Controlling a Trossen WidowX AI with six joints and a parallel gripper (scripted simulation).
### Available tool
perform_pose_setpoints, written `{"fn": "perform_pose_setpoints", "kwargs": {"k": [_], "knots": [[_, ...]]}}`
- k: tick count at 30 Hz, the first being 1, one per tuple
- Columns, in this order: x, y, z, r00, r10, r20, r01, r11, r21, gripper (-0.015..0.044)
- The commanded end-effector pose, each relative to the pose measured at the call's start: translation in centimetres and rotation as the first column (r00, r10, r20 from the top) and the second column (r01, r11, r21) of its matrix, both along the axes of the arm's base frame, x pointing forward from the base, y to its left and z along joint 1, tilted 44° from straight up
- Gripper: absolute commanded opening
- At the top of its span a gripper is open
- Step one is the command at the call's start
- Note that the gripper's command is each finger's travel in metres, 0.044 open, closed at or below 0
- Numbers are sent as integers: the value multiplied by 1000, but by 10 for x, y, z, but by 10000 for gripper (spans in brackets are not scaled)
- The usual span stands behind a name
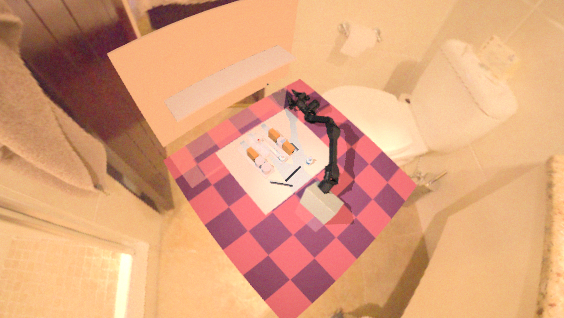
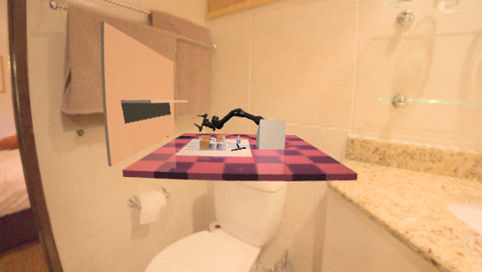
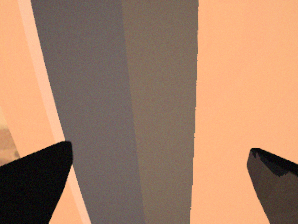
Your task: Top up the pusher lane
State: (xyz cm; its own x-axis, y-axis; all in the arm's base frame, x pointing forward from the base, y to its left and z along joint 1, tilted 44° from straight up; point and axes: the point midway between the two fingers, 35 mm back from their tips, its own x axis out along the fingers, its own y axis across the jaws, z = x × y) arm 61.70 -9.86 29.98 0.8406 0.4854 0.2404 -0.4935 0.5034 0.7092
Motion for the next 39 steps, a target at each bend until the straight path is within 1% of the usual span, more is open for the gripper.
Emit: {"fn": "perform_pose_setpoints", "kwargs": {"k": [1,2,5,9,14,19,22,25,28,30,34,37,39], "knots": [[0,1,0,1000,-5,-5,5,1000,1,426],[1,3,-2,1000,-20,-21,20,1000,5,440],[4,17,-13,987,-106,-120,107,994,6,440],[-4,37,-39,936,-224,-272,217,975,-55,440],[-34,57,-79,819,-372,-437,298,927,-229,440],[-88,72,-122,663,-515,-542,271,841,-468,440],[-130,77,-146,567,-598,-566,194,765,-615,440],[-177,78,-167,481,-677,-557,74,664,-744,440],[-228,76,-183,412,-749,-520,-80,538,-839,440],[-263,72,-191,380,-791,-481,-195,440,-877,440],[-331,60,-200,354,-855,-380,-432,212,-877,440],[-379,47,-200,370,-881,-295,-593,21,-805,440],[-398,41,-199,386,-885,-259,-652,-64,-755,440]]}}
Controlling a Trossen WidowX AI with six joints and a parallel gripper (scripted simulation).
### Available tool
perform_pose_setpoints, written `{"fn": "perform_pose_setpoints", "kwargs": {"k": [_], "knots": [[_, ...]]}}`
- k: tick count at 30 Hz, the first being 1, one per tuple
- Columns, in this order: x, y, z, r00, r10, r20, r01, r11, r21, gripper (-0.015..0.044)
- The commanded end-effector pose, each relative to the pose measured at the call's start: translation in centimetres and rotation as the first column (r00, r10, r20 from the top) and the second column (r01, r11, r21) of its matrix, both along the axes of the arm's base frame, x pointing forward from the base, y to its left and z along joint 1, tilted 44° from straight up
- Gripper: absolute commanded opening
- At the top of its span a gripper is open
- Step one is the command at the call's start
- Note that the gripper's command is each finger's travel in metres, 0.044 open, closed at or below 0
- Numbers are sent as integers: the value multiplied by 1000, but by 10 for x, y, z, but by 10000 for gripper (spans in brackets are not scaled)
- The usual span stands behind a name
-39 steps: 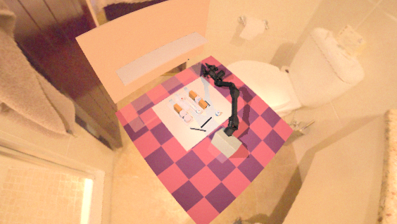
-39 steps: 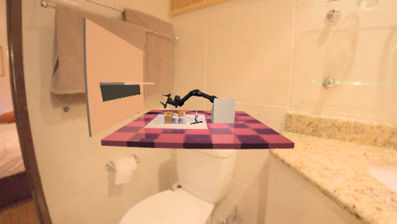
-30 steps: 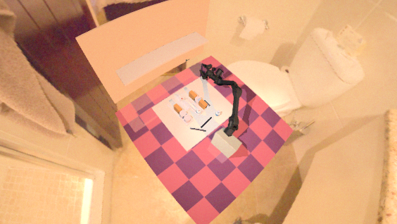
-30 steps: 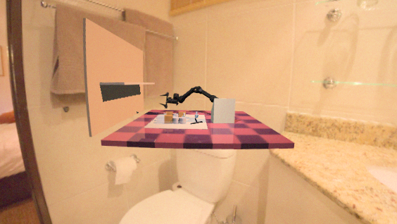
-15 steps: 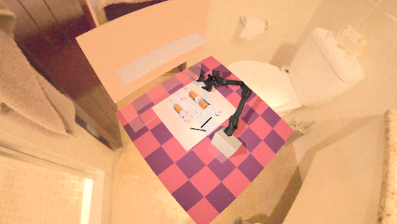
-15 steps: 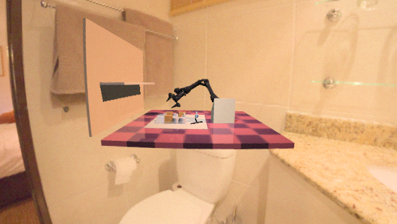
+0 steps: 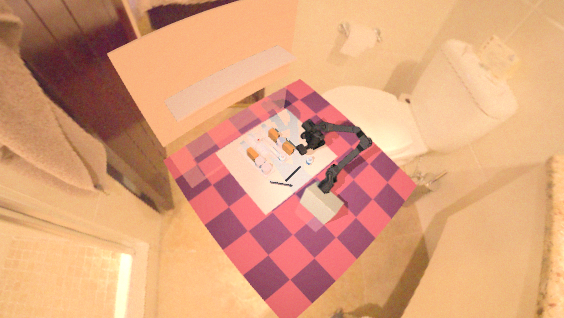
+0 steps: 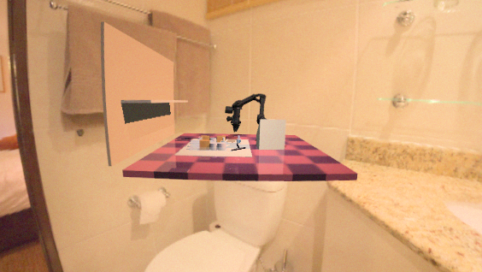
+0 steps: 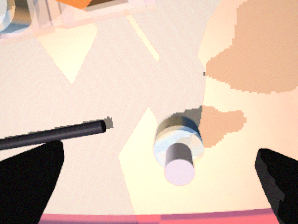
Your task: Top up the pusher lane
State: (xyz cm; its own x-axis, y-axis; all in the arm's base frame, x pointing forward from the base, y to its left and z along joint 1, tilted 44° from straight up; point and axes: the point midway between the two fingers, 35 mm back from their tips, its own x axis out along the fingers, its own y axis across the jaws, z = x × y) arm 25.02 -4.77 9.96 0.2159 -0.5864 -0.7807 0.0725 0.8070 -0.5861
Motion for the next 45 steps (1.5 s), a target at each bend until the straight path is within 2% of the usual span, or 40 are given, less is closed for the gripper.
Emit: {"fn": "perform_pose_setpoints", "kwargs": {"k": [1,8,13,45], "knots": [[-34,-11,2,989,62,-136,-79,989,-124,440],[-30,-8,0,989,63,-136,-79,989,-123,440],[-26,-29,-22,989,62,-135,-79,989,-125,440],[-17,-60,-56,989,62,-135,-79,989,-126,440]]}}
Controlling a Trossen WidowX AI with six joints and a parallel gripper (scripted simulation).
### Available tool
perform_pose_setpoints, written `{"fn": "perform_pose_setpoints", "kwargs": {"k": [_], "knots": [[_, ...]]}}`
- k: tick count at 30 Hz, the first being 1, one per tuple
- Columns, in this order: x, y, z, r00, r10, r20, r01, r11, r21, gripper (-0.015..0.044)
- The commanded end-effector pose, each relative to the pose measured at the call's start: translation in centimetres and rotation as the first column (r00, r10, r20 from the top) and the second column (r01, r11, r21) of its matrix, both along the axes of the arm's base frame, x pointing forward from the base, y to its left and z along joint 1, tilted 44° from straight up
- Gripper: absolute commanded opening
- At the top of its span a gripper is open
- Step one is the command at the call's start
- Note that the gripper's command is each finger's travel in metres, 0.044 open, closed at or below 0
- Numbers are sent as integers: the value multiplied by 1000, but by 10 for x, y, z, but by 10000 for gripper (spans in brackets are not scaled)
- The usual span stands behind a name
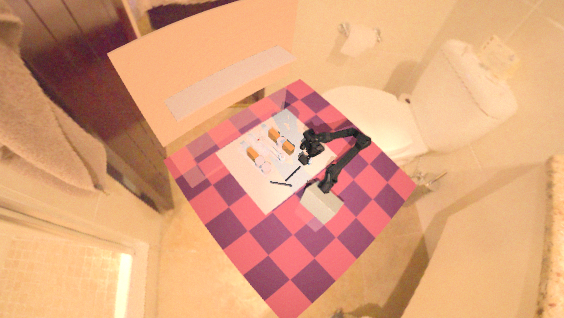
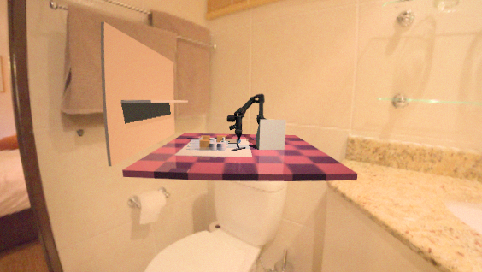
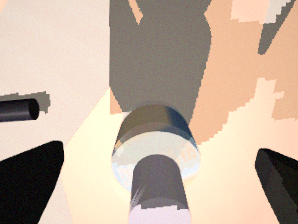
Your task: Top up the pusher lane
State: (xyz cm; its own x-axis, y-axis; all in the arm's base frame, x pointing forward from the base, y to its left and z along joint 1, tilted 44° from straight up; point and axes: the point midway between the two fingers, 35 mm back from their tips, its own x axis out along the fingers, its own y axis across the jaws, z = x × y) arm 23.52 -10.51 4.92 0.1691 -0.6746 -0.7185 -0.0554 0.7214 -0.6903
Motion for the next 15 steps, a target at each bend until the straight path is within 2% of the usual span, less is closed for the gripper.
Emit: {"fn": "perform_pose_setpoints", "kwargs": {"k": [1,3,12,15], "knots": [[-2,-3,-7,1000,3,-12,-3,1000,2,440],[-2,-4,-8,1000,3,-12,-3,1000,2,440],[-2,-4,-8,1000,3,-12,-3,1000,2,204],[-2,-4,-8,1000,3,-12,-3,1000,2,184]]}}
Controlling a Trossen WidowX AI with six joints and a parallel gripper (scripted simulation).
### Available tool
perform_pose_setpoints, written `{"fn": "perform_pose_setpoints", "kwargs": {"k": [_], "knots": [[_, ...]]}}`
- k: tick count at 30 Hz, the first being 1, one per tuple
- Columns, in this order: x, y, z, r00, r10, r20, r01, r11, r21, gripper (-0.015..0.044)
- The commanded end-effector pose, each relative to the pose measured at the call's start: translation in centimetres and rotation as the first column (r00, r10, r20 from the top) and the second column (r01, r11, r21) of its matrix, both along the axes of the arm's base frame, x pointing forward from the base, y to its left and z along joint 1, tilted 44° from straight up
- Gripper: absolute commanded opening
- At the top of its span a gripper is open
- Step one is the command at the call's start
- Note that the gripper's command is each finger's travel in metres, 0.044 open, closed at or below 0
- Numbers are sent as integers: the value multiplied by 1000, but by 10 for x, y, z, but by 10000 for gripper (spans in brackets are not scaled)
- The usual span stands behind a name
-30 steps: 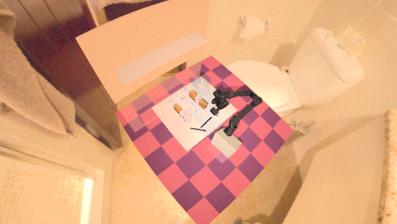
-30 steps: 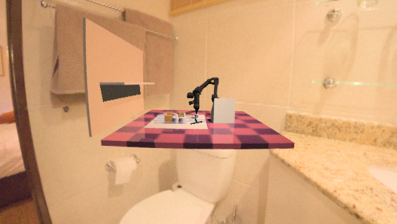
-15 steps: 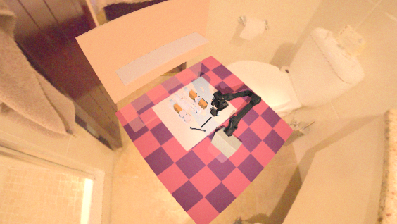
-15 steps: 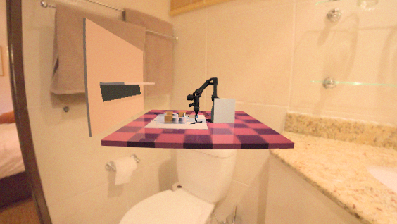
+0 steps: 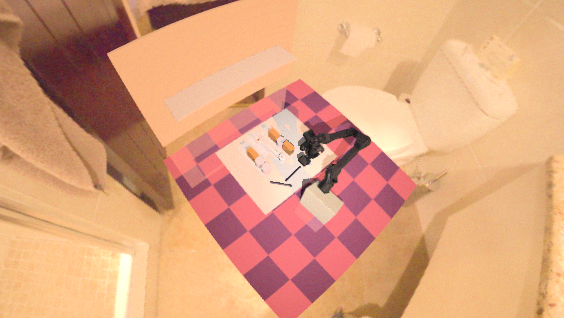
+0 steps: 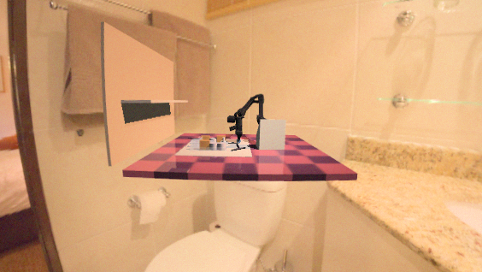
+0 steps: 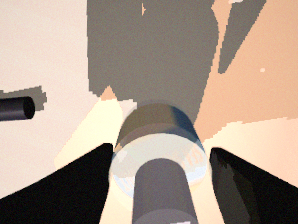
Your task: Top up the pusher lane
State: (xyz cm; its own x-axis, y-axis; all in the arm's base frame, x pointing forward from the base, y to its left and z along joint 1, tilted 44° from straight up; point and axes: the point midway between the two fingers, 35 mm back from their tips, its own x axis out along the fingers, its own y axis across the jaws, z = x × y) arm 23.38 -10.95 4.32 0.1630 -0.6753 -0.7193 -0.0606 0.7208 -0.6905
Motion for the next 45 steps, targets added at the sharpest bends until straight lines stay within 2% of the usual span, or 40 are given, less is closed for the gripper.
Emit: {"fn": "perform_pose_setpoints", "kwargs": {"k": [1,5,11,30,45], "knots": [[-1,0,-1,1000,3,-4,-3,1000,3,177],[-1,0,-1,1000,3,-4,-3,1000,3,150],[0,14,8,1000,3,-5,-3,1000,13,0],[-21,74,71,1000,3,-6,-3,1000,8,0],[11,95,45,1000,19,-19,-19,1000,6,0]]}}
